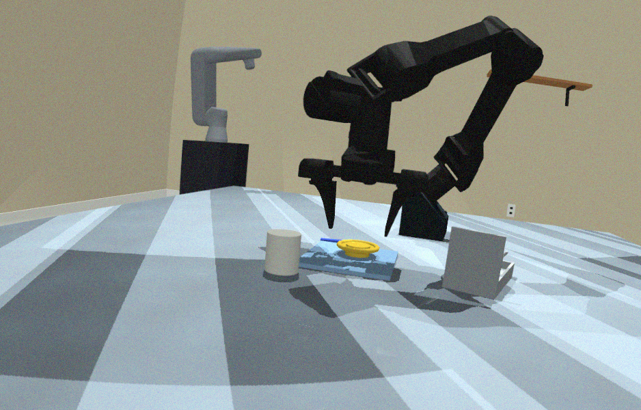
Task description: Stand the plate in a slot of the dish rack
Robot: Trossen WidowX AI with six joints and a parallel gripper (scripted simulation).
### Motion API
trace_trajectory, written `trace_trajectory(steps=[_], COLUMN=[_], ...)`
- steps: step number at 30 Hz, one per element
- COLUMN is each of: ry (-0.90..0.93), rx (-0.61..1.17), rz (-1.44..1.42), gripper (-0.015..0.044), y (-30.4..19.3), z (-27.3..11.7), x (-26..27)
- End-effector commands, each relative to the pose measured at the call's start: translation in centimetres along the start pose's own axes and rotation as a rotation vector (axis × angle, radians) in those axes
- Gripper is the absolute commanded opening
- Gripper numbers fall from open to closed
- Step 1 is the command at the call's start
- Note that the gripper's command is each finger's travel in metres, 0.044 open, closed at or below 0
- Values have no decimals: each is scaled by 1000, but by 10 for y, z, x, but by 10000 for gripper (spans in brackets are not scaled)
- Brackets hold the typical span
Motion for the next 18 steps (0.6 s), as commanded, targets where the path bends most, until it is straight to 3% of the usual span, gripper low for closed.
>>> trace_trajectory(steps=[1, 18], ry=[7, 10], rx=[3, 3], rz=[7, 7], gripper=[400, 400], y=[-2, -5], z=[8, 34], x=[1, 1])
Point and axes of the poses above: the point midway between the two fingers, 35 mm back from their tips, its own z axis out along the fingers, its own x axis across the jaws, y = z × x, the point moved 6 cm from there along -z, back along the fingers, and after that the axes turned 1 degree about z, right-handed, at the moved point
